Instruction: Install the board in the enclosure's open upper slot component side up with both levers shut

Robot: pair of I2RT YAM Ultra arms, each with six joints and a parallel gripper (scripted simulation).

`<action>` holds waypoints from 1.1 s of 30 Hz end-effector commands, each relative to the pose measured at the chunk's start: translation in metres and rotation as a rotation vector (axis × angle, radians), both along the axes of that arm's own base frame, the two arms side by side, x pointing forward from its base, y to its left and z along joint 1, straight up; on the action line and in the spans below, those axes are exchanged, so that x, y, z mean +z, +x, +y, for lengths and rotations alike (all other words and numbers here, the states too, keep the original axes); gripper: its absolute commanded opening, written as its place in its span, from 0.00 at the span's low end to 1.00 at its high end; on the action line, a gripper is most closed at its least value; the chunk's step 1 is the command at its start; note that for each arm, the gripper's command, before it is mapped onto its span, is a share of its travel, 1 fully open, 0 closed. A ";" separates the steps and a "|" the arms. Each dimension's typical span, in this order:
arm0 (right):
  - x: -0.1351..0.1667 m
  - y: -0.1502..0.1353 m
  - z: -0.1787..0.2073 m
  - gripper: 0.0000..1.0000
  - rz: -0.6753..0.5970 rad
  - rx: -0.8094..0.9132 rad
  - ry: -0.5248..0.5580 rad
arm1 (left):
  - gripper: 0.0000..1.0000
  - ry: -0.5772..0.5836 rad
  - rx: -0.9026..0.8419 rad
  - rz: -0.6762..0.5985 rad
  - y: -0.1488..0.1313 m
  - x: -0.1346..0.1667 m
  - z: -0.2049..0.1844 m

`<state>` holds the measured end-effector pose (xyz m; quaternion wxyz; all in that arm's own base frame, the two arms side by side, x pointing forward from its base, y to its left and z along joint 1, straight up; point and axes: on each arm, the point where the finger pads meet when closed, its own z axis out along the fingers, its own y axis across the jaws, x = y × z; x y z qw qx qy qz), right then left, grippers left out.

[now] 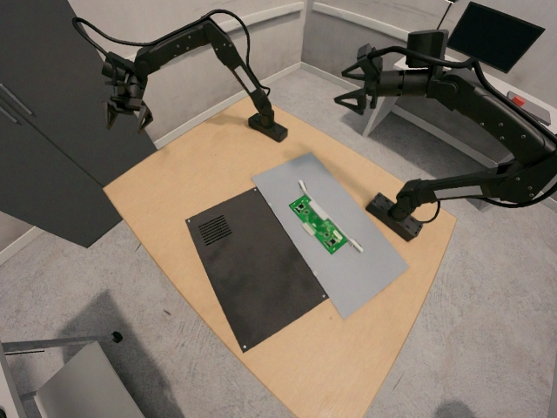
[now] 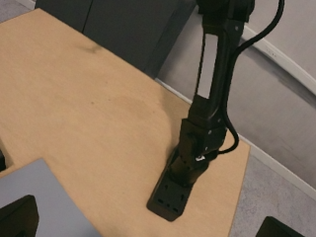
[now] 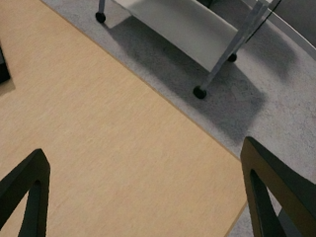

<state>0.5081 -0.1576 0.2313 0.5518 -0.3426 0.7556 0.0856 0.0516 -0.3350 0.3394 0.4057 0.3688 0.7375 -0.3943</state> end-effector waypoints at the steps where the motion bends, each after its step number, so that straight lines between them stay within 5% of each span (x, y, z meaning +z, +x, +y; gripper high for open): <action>1: 0.005 0.000 0.000 1.00 -0.011 0.001 -0.006 | 1.00 -0.009 0.000 0.000 0.000 0.003 0.000; 18: 0.005 0.000 0.000 1.00 -0.011 0.001 -0.006 | 1.00 -0.009 0.000 0.000 0.000 0.003 0.000; 23: 0.008 0.004 0.013 1.00 0.004 -0.028 -0.019 | 0.47 0.098 -0.083 -0.097 0.000 -0.021 -0.005; 33: 0.029 -0.015 0.139 1.00 0.032 0.045 -0.033 | 0.47 0.428 -0.198 -0.274 0.056 -0.113 -0.004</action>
